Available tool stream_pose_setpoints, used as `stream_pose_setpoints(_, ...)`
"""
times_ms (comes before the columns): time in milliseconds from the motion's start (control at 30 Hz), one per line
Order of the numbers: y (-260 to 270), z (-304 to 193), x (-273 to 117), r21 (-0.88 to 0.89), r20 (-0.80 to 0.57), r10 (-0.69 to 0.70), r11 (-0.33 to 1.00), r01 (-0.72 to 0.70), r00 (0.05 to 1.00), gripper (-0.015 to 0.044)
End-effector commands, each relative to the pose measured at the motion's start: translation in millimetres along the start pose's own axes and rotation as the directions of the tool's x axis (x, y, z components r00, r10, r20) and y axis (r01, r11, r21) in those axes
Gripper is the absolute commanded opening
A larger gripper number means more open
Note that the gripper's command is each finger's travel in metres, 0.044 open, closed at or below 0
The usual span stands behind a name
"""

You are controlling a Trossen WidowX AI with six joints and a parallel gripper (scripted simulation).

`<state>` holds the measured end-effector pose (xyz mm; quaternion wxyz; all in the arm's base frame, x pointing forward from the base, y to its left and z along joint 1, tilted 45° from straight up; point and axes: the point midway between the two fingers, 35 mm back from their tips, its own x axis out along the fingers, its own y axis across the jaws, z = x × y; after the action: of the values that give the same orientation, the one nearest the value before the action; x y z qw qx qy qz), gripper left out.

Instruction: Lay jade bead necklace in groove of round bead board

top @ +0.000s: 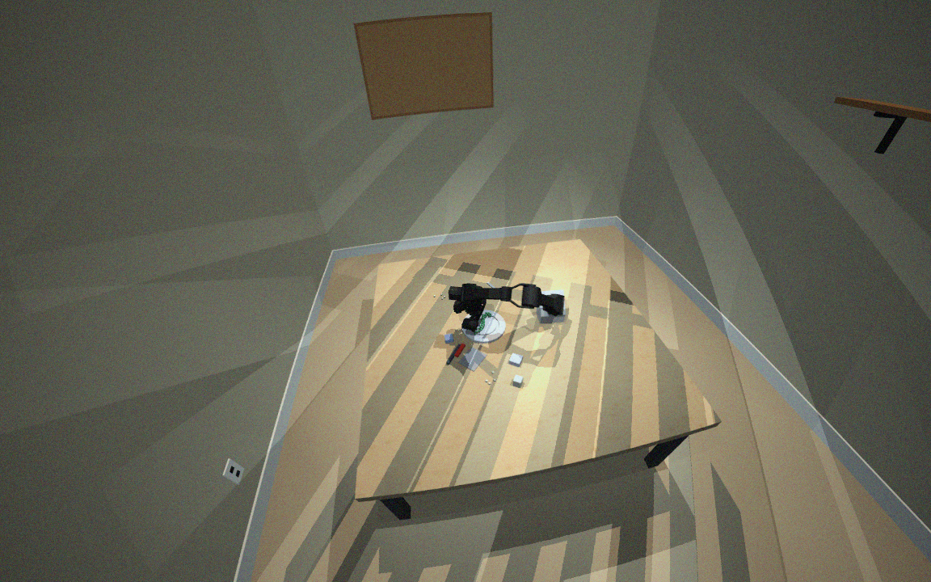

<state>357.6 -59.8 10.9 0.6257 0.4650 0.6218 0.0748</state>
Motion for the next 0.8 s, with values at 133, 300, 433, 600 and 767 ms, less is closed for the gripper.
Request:
stream_pose_setpoints(133,-0.2,-0.6,-2.4,0.003,-0.005,-0.002,1.0,0.003,1.0,0.044)
stream_pose_setpoints(300,-0.2,-0.6,-2.4,0.003,-0.005,-0.002,1.0,0.003,1.0,0.044)
stream_pose_setpoints(433,-0.2,-0.6,-2.4,0.003,-0.005,-0.002,1.0,0.003,1.0,0.044)
stream_pose_setpoints(600,-0.2,-0.6,-2.4,0.003,-0.005,-0.002,1.0,0.003,1.0,0.044)
stream_pose_setpoints(767,-0.2,-0.6,-2.4,0.003,-0.005,-0.002,1.0,0.003,1.0,0.044)
